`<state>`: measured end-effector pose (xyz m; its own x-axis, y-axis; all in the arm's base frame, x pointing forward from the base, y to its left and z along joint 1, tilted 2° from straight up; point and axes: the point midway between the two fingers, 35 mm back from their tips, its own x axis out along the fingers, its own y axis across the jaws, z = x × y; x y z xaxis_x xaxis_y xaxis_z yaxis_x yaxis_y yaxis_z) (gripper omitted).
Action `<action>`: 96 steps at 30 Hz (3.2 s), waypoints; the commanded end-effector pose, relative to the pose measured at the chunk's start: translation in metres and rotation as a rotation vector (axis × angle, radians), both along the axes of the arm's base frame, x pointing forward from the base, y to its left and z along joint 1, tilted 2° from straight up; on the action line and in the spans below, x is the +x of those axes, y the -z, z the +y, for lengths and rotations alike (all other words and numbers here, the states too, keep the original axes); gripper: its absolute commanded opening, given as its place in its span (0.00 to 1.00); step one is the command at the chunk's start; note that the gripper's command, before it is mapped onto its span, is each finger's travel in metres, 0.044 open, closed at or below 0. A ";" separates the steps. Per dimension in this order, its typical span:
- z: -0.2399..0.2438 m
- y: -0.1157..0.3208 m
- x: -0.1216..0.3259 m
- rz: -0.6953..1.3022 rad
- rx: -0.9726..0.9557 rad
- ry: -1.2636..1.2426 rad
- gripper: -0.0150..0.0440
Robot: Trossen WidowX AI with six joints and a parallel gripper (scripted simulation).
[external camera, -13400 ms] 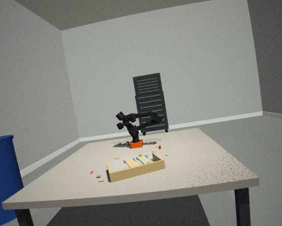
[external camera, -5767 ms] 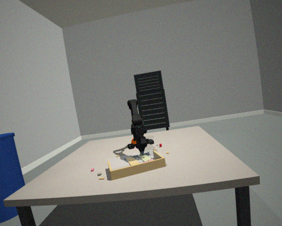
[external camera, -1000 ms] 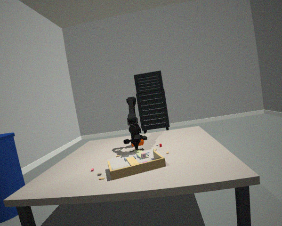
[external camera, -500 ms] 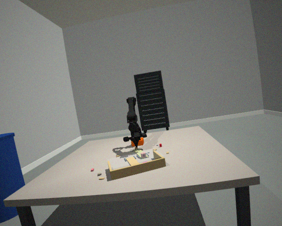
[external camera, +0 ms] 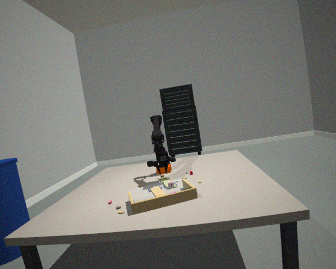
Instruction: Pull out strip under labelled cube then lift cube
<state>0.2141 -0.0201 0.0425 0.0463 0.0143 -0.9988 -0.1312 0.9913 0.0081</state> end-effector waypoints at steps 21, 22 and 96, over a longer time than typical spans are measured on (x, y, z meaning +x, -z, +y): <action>0.013 -0.012 0.074 -0.017 0.000 0.009 1.00; 0.013 -0.012 0.077 -0.017 0.000 0.009 1.00; 0.025 0.014 0.190 -0.027 0.001 0.009 0.68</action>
